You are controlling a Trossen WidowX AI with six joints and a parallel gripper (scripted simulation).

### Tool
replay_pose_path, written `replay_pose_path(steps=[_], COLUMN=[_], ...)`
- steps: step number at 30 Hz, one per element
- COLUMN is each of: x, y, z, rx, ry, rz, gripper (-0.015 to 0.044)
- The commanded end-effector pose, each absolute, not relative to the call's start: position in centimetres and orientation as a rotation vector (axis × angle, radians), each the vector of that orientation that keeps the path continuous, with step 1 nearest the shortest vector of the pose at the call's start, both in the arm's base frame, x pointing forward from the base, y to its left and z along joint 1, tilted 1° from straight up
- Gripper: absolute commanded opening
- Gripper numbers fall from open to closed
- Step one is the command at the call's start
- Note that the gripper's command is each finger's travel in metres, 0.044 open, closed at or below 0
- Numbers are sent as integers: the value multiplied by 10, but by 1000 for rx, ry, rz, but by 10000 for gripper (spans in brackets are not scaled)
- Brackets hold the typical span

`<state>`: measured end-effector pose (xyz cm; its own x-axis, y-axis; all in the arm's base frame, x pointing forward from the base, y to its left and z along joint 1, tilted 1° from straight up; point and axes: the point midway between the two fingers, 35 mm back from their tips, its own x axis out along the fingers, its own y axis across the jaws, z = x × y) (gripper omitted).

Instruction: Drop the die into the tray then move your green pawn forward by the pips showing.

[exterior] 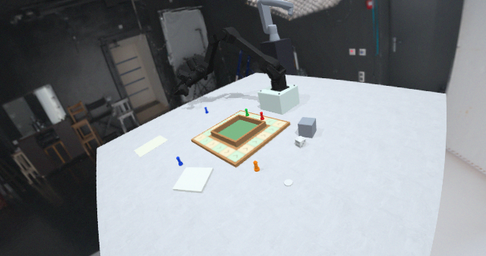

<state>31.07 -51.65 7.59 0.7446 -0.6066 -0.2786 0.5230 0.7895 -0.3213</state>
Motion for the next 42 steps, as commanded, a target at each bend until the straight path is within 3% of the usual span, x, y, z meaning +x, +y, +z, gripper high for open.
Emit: replay_pose_path(steps=[1, 5, 15, 24, 34, 42], x=[312, 340, 449, 501, 504, 458], y=[-515, -491, -352, -207, -57, 81], z=[76, 71, 62, 50, 33, 21], rx=[-227, -180, -45, 38, 218, 314], ry=[384, 400, 486, 599, 800, 1042], rz=[-622, -571, -343, -123, 20, 96], gripper=[374, 275, 275, 275, 275, 275])
